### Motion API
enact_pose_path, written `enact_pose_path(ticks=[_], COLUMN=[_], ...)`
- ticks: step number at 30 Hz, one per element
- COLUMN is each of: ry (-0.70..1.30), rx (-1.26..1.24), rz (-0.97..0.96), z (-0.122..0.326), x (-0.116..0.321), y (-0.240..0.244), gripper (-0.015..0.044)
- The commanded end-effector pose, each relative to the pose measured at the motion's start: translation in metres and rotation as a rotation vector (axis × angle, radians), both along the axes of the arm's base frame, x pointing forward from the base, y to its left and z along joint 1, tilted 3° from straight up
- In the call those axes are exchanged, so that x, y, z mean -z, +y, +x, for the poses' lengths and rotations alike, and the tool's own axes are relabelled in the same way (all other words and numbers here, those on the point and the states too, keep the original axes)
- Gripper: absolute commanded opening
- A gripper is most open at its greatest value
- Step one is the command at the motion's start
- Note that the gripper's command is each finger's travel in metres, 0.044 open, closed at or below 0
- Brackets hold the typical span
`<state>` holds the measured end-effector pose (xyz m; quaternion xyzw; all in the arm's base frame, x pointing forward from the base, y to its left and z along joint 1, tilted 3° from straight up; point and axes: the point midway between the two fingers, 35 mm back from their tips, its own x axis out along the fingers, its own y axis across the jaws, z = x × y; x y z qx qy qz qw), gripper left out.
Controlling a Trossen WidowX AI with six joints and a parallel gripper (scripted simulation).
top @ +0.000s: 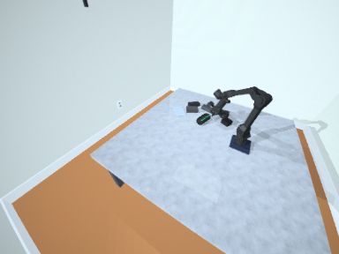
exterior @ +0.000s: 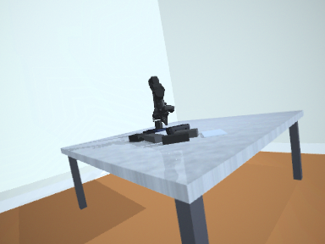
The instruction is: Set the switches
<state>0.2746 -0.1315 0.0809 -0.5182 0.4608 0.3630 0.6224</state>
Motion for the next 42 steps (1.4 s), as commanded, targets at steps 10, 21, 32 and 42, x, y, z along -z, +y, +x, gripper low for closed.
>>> enact_pose_path(ticks=[10, 21, 32, 42], ry=[0.054, 0.165, 0.238, 0.238], rx=[-0.012, -0.029, -0.044, -0.045], rz=[0.048, 0.152, 0.221, 0.221], z=[0.014, 0.039, 0.053, 0.055], x=[-0.010, -0.027, -0.035, -0.021], y=[-0.006, -0.016, -0.022, -0.022], gripper=[0.0184, 0.0440, 0.0440, 0.0440])
